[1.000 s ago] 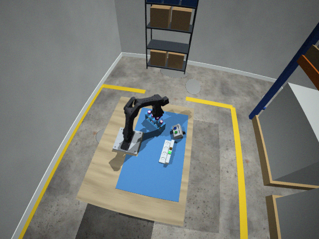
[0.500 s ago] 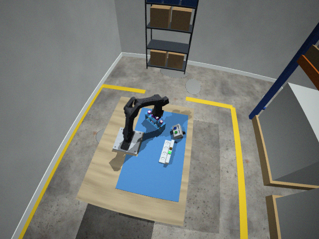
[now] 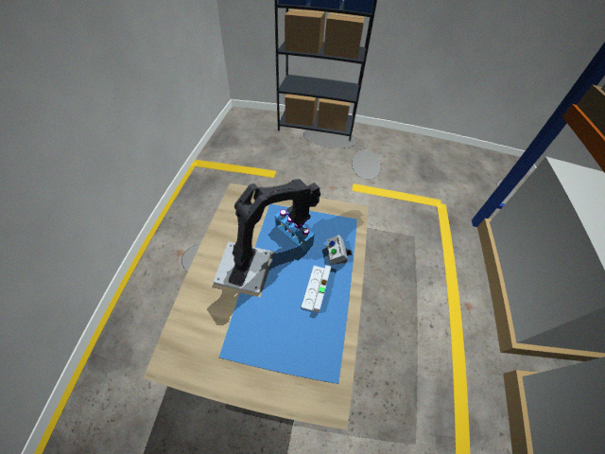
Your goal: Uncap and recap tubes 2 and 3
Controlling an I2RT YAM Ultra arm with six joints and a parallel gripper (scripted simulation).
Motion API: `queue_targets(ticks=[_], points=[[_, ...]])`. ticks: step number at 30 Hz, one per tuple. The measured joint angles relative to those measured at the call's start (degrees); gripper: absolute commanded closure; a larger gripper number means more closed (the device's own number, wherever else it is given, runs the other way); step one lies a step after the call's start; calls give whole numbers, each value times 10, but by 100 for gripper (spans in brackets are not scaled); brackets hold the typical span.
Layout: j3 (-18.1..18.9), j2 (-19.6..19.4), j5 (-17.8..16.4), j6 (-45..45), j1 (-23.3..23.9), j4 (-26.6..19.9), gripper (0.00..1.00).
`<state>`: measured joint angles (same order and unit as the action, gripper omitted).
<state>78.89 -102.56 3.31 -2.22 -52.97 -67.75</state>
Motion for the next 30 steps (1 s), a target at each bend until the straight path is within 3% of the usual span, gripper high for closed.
queue_targets(ticks=[30], points=[[-2,0,0,767,0,2,100]])
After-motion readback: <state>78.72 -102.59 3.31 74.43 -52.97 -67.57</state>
